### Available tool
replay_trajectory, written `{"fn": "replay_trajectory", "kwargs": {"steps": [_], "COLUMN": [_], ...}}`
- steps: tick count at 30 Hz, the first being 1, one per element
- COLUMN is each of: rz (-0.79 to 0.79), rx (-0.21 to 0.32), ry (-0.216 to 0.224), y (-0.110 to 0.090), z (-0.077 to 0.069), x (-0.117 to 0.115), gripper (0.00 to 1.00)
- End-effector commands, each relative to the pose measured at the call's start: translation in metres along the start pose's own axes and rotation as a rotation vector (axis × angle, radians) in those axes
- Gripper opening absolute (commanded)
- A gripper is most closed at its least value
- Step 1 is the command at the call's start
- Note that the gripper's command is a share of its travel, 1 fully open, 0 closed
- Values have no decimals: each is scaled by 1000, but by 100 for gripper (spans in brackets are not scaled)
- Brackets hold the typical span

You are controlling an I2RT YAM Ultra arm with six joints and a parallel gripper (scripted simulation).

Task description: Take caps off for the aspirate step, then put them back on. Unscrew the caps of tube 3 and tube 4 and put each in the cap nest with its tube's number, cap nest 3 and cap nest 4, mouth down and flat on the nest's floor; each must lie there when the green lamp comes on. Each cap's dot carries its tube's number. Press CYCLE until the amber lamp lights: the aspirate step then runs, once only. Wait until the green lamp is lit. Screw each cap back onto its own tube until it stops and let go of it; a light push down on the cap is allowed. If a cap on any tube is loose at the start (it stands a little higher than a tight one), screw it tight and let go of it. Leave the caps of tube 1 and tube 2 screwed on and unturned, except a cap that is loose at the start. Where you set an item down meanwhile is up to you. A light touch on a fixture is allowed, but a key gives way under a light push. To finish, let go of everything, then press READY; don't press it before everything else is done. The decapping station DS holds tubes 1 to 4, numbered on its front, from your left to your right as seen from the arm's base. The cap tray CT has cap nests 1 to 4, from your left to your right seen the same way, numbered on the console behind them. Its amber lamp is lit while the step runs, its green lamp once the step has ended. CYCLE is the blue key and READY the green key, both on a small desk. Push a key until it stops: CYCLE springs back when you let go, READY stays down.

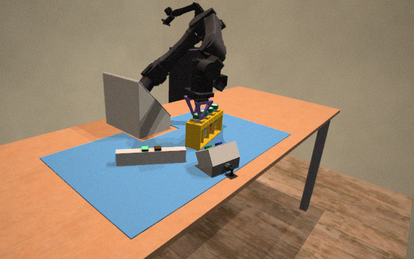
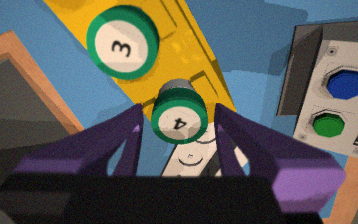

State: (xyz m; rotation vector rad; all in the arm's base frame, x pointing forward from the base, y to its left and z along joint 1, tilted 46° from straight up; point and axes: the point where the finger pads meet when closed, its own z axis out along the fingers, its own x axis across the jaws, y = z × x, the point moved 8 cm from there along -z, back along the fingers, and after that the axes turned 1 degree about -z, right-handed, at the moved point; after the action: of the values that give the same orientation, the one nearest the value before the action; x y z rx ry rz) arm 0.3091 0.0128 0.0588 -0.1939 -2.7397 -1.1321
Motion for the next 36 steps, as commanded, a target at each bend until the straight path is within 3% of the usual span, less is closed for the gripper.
{"fn": "replay_trajectory", "kwargs": {"steps": [1,2,16,30,32,36], "rz": [-34,-34,-34,666,666,866], "rx": [0,0,0,-6,-6,-8], "ry": [-16,-16,-16,-16,-16,-15], "y": [2,2,2,2,2,2], "z": [-4,-4,-4,-4,-4,-4], "x": [-3,-3,-3,-3,-3,-3], "gripper": [49,0,0,0,0,0]}}
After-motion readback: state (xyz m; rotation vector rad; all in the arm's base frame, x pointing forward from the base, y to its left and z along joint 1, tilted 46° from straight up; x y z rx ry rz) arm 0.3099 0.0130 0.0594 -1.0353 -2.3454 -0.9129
